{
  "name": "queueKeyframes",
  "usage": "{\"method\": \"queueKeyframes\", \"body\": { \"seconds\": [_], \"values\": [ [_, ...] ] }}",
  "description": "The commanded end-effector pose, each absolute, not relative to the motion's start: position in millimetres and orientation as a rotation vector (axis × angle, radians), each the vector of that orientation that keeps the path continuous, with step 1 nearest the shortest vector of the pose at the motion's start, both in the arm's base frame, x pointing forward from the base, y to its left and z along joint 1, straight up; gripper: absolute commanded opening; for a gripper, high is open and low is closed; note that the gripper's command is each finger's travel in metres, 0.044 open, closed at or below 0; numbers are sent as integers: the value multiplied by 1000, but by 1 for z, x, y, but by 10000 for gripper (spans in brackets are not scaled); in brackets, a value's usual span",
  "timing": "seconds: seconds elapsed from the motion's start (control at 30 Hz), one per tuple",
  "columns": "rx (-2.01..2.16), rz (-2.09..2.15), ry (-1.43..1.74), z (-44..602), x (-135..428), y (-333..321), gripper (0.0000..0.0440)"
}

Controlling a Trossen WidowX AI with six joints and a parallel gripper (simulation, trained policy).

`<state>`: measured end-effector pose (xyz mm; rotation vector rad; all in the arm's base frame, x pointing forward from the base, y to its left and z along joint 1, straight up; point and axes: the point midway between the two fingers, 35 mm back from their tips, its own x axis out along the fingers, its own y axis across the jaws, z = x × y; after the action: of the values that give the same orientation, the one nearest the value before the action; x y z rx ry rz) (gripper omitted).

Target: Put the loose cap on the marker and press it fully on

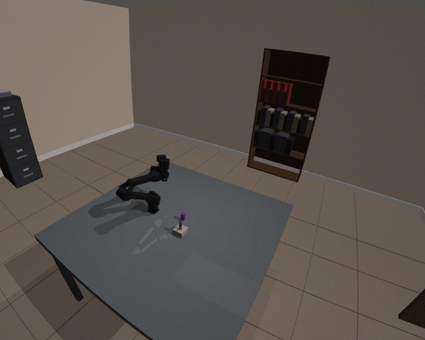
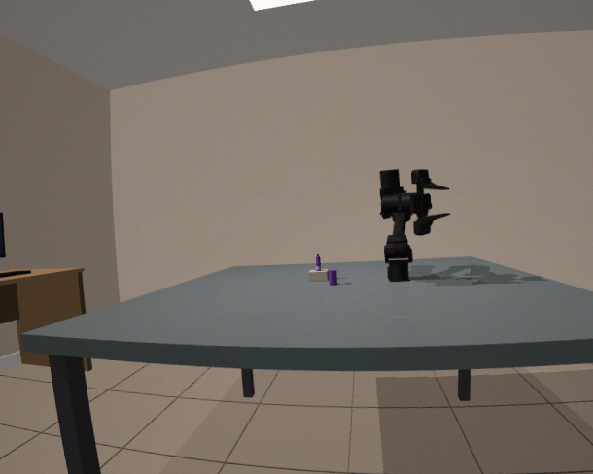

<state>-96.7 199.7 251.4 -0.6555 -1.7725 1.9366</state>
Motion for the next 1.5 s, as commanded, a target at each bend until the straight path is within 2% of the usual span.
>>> {"method": "queueKeyframes", "body": {
  "seconds": [0.0, 1.47],
  "values": [
    [-694, 1930, -1746, 252, -91, 203, 322],
    [-1110, 1981, -1224, 217, -23, 210, 322]
  ]
}}
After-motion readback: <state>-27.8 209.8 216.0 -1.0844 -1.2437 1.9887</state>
